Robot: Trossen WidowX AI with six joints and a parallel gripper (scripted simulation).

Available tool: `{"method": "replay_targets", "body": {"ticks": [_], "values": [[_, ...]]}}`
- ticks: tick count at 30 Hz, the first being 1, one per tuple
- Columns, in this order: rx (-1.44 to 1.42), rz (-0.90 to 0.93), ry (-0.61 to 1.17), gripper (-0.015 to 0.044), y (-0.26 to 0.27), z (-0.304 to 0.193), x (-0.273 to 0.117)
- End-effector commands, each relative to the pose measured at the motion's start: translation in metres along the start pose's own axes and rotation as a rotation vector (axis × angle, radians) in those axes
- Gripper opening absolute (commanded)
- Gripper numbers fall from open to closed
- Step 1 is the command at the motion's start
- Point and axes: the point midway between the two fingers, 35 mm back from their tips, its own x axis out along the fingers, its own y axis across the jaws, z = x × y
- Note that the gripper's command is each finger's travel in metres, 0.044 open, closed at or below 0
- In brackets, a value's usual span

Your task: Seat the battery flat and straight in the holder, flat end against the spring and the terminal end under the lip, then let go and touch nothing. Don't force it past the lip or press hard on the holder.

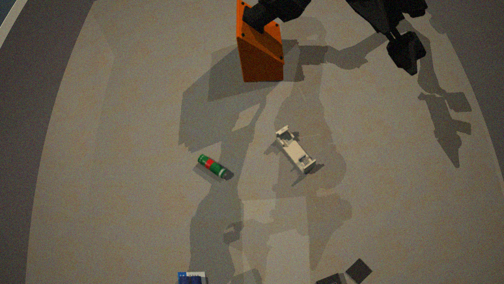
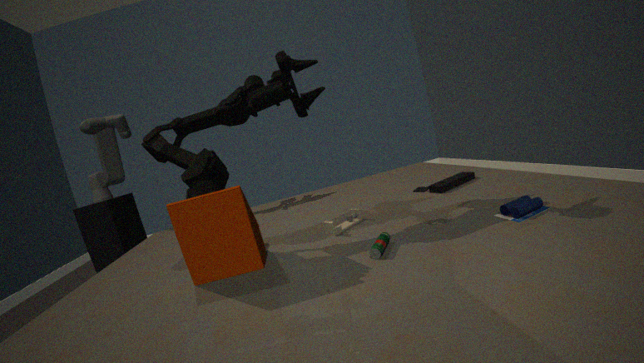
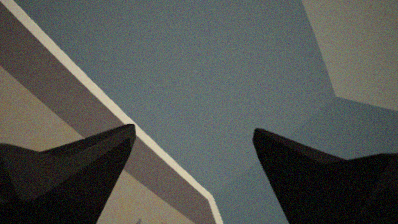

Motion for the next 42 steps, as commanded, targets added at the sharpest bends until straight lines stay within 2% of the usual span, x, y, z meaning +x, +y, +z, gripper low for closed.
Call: {"method": "replay_targets", "body": {"ticks": [1, 7, 15, 22, 30, 36, 39, 42], "values": [[0.003, 0.0, 0.004, 0.0374, 0.0, -0.001, 0.001], [0.112, -0.011, 0.15, 0.0226, -0.009, -0.036, 0.026], [0.521, -0.03, 0.587, 0.0226, -0.008, -0.139, 0.065], [0.953, -0.199, 1.005, 0.0226, -0.006, -0.243, 0.067], [1.413, -0.558, 1.429, 0.0226, 0.003, -0.346, 0.034], [1.8, -1.027, 1.725, 0.0226, 0.019, -0.4, -0.001], [1.952, -1.316, 1.836, 0.0226, 0.027, -0.42, -0.018], [1.984, -1.39, 1.858, 0.0226, 0.028, -0.424, -0.022]]}}
